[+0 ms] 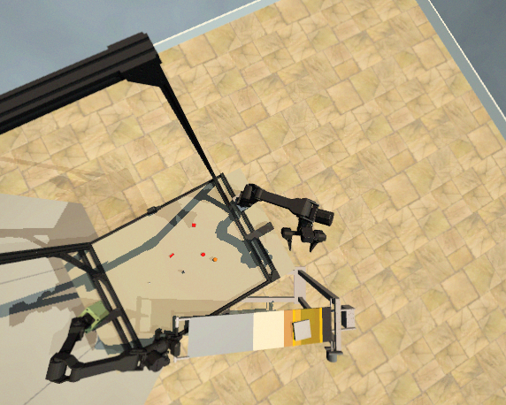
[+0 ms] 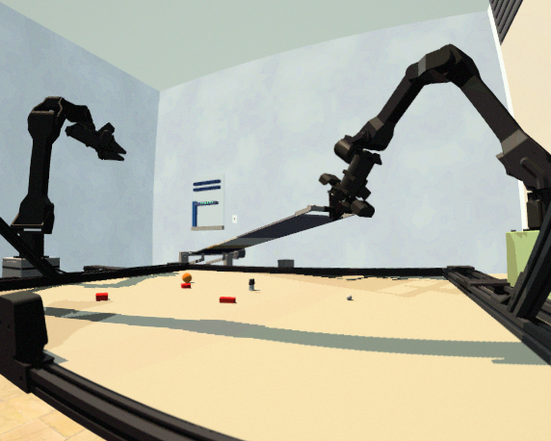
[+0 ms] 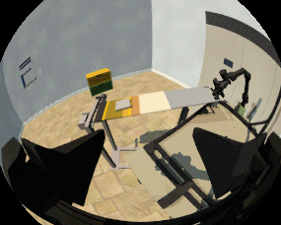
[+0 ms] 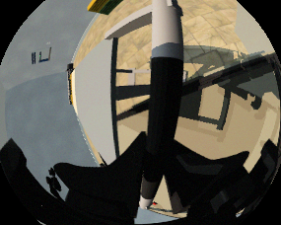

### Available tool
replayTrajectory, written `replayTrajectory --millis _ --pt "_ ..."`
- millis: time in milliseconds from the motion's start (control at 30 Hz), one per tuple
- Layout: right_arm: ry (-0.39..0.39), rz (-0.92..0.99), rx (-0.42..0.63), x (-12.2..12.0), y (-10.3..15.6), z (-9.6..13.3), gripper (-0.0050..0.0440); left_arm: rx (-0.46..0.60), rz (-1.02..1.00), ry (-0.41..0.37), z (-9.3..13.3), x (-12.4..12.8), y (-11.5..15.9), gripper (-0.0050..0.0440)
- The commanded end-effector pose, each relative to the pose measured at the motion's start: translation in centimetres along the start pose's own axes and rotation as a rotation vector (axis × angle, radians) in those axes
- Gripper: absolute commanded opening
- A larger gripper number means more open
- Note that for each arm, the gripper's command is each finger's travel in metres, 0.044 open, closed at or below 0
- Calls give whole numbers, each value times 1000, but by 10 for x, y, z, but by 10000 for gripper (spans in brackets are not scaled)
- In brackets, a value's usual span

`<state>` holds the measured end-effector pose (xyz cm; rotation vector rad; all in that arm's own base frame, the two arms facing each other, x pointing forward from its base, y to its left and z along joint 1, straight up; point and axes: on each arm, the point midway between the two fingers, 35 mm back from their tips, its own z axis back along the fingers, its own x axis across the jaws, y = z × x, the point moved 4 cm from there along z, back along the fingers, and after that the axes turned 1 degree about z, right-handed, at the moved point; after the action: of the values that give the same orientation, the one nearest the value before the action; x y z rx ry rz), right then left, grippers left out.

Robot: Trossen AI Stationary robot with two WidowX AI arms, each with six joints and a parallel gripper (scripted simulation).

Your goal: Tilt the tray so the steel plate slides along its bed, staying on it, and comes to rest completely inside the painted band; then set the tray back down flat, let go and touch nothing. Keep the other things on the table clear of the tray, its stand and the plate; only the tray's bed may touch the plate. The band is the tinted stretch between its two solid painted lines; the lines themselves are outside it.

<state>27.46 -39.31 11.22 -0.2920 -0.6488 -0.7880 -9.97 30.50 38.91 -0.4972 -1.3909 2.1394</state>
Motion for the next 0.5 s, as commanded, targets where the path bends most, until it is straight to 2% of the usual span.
replayTrajectory --millis 0,67,100,167,200,300,333,467 --pt "-66 1 -5 8 -1 8 0 -2 -1 0 0 0 0 440" --pt "-57 1 -5 3 -1 3 0 -2 -1 0 0 0 0 440" --pt "-52 1 -5 -9 -1 -8 0 -2 -1 0 0 0 0 440" --pt "-52 1 -5 -9 -1 -8 0 -2 -1 0 0 0 0 440" --pt "-24 1 -4 -20 -1 -19 0 -2 -1 0 0 0 0 440" --pt "-3 1 -4 -56 0 -54 0 -2 -1 0 0 0 0 440" --pt "9 1 -4 -60 0 -59 0 -2 -1 0 0 0 0 440" --pt "58 1 -3 -54 0 -55 0 -2 -1 0 0 0 0 440"
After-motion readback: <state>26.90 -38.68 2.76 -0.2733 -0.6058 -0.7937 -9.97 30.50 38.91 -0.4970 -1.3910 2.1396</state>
